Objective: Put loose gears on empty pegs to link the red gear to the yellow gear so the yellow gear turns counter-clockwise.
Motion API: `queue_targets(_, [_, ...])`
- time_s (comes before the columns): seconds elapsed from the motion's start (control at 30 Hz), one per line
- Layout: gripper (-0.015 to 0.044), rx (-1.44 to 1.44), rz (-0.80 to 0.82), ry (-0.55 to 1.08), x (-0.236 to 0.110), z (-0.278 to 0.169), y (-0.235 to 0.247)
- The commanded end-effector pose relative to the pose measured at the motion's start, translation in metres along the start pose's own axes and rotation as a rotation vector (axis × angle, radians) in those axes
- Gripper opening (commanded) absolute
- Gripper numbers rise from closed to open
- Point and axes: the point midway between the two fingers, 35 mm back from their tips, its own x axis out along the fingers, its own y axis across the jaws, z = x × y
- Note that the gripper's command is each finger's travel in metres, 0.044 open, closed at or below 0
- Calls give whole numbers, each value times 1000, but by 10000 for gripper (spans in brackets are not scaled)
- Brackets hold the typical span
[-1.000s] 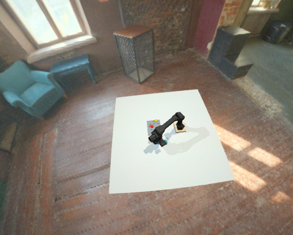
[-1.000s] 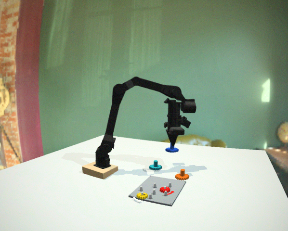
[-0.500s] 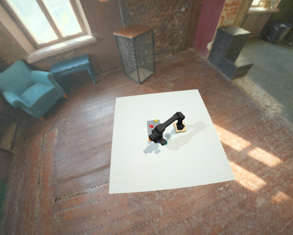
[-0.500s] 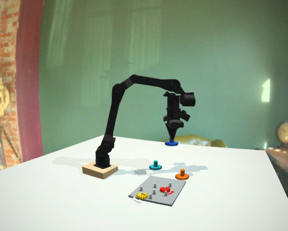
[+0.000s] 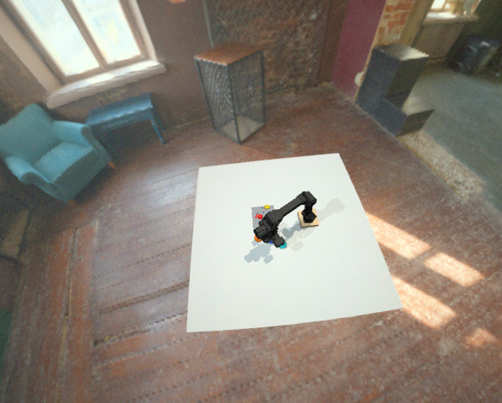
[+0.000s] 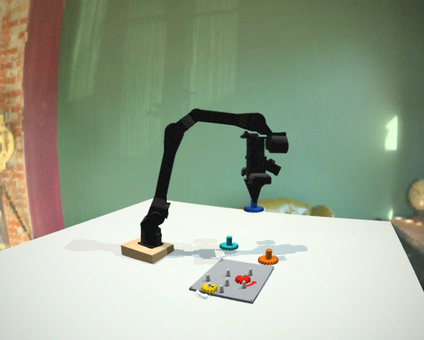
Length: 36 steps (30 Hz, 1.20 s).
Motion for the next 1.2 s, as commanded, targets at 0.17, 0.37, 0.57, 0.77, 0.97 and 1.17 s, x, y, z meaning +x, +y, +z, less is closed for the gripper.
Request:
queue_targets(0.17, [0,-1,-2,7,8,0,-20])
queue_targets(0.37, [0,-2,-4,8,12,0,-35])
queue_targets(0.57, [0,-2,-6,9,17,-1,-49])
queue_targets(0.77, [0,-2,-8,10,21,-3,-64])
queue_targets(0.97, [0,-3,-9,11,25,-6,-78])
queue_targets(1.17, [0,-3,-11,12,30,-9,-93])
